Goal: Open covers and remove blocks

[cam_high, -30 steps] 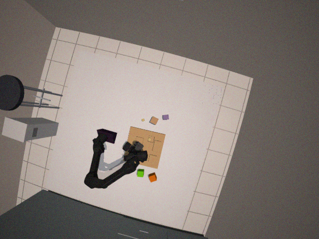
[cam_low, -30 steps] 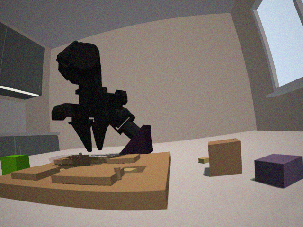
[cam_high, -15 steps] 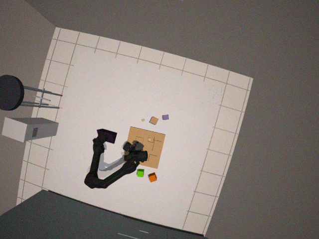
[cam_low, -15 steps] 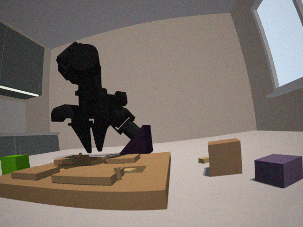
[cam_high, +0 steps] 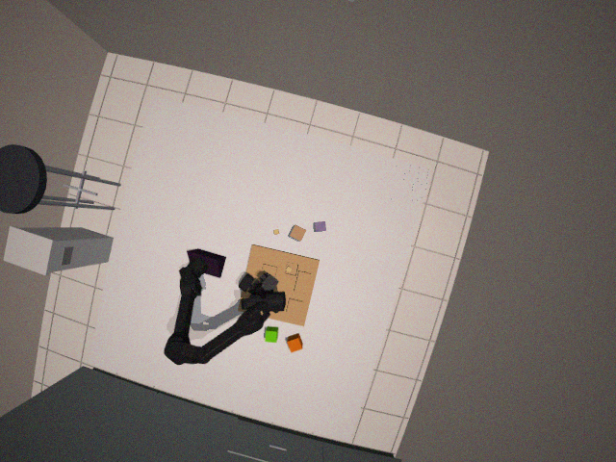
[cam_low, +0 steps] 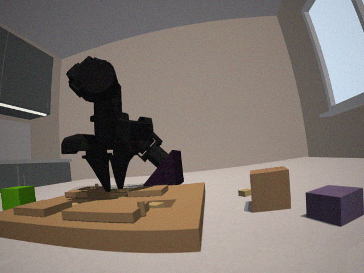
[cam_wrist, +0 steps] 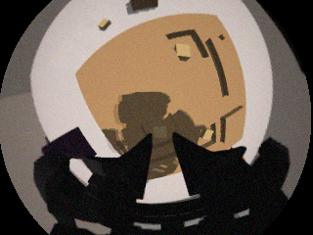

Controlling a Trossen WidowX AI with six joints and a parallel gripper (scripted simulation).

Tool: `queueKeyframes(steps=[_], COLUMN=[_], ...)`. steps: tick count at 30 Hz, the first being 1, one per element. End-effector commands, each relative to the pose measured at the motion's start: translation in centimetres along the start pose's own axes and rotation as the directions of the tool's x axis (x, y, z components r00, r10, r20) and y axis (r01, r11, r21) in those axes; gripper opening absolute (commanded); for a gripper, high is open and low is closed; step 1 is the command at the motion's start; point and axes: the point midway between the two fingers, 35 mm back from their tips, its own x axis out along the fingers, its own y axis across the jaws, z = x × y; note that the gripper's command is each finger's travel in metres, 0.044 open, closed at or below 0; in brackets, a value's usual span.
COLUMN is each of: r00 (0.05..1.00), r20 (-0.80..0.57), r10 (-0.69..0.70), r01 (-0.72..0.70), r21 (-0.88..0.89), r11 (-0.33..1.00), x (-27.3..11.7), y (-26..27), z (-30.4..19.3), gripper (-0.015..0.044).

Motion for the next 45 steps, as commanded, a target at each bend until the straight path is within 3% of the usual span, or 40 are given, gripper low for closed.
queueKeyframes(steps=[1, 26, 36, 45], r00=[1.0, 1.0, 1.0, 1.0], r20=[-0.007, -0.007, -0.002, -0.001], r10=[0.003, 0.003, 0.001, 0.001], r01=[-0.003, -0.003, -0.001, -0.001], r21=[-0.007, -0.007, 0.0, -0.001], r11=[1.0, 1.0, 1.0, 1.0], x=[0.6, 1.8, 1.5, 0.9], y=[0.2, 0.2, 0.0, 0.0], z=[-0.1, -0.1, -0.1, 0.0], gripper=[0.0144, 0.0144, 0.008, 0.008])
